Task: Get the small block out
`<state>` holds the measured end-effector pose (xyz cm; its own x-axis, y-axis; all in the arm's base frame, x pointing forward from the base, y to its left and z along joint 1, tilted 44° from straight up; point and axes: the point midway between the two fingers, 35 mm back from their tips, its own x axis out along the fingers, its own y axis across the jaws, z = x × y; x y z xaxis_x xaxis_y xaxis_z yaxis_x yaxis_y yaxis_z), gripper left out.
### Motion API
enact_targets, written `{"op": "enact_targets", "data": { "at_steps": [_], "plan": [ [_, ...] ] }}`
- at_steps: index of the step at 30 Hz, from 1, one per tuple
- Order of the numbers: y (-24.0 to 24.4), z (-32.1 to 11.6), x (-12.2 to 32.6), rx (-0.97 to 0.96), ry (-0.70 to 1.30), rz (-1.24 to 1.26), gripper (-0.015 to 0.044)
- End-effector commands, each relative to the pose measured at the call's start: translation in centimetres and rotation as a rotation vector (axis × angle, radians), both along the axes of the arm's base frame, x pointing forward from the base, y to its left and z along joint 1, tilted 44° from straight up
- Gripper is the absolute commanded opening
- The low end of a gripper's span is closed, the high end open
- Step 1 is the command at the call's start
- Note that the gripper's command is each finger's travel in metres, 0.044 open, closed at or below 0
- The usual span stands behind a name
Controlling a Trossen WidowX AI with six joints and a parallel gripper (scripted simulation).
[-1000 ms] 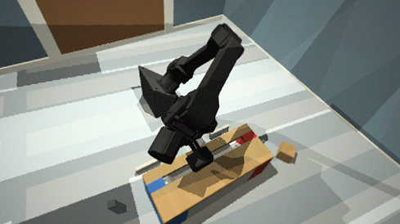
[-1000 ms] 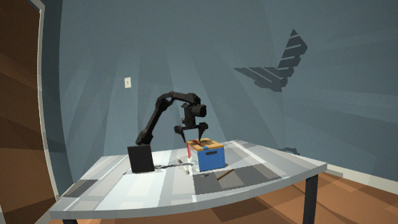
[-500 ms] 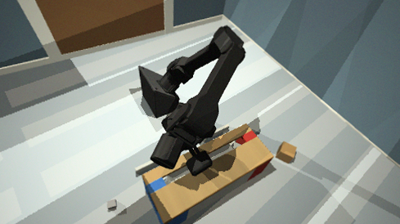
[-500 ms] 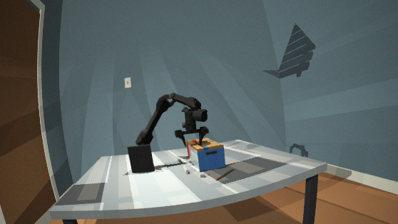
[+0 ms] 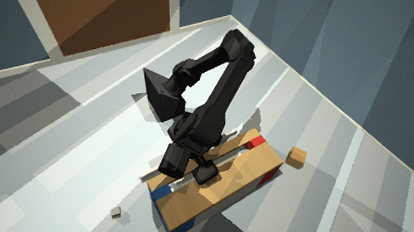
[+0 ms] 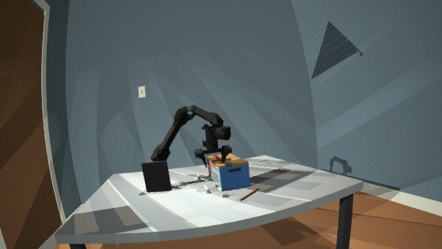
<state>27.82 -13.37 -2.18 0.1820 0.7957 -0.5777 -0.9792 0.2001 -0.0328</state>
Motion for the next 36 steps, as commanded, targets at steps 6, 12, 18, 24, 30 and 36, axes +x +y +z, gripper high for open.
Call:
{"op": "enact_targets", "data": {
  "at_steps": [6, 12, 18, 24, 30, 36],
  "plan": [
    [1.2, -0.9, 0.0, 0.009, 0.005, -0.001, 0.0400],
    [1.2, -1.0, 0.0, 0.002, 0.000, 0.001, 0.0400],
    [1.9, -0.4, 0.2, 0.003, 0.000, 0.001, 0.0400],
    [2.8, 0.4, 0.3, 0.004, 0.000, 0.002, 0.0400],
    [3.7, 1.3, 0.5, 0.005, 0.000, 0.002, 0.0400],
    [4.6, 2.1, 0.7, 0.006, 0.000, 0.002, 0.0400]
  ]
}}
